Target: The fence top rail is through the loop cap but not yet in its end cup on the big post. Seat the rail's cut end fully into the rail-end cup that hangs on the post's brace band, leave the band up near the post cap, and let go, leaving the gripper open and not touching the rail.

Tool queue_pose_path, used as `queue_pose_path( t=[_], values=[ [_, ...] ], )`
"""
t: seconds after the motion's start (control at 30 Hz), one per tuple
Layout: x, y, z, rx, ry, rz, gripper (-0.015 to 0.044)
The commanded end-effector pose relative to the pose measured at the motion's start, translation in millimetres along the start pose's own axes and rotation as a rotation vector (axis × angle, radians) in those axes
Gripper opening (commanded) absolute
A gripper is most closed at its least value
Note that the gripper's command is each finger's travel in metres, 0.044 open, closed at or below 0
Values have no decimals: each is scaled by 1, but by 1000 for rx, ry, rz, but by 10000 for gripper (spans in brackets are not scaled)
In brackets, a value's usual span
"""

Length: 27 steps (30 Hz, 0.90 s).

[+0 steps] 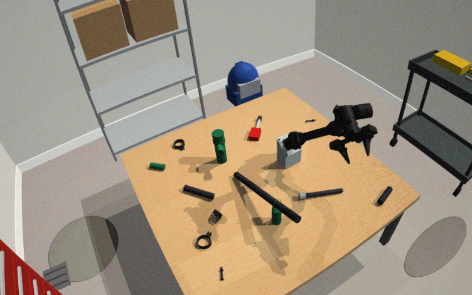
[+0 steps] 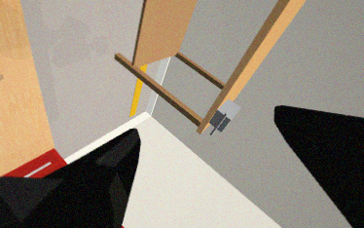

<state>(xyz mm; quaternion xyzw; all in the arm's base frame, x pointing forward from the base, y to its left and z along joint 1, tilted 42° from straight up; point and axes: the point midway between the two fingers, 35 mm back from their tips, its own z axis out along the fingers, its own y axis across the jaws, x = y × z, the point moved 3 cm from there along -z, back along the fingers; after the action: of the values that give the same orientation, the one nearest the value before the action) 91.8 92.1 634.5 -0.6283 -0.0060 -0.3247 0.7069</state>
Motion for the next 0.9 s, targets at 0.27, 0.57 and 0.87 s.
queue_pose_path(
  t=[0.27,0.57,0.87],
  values=[
    [68,61,-8,-15,168,373,440],
    [109,114,-14,1,283,586,440],
    [156,221,-49,-53,521,1059,440]
  ],
)
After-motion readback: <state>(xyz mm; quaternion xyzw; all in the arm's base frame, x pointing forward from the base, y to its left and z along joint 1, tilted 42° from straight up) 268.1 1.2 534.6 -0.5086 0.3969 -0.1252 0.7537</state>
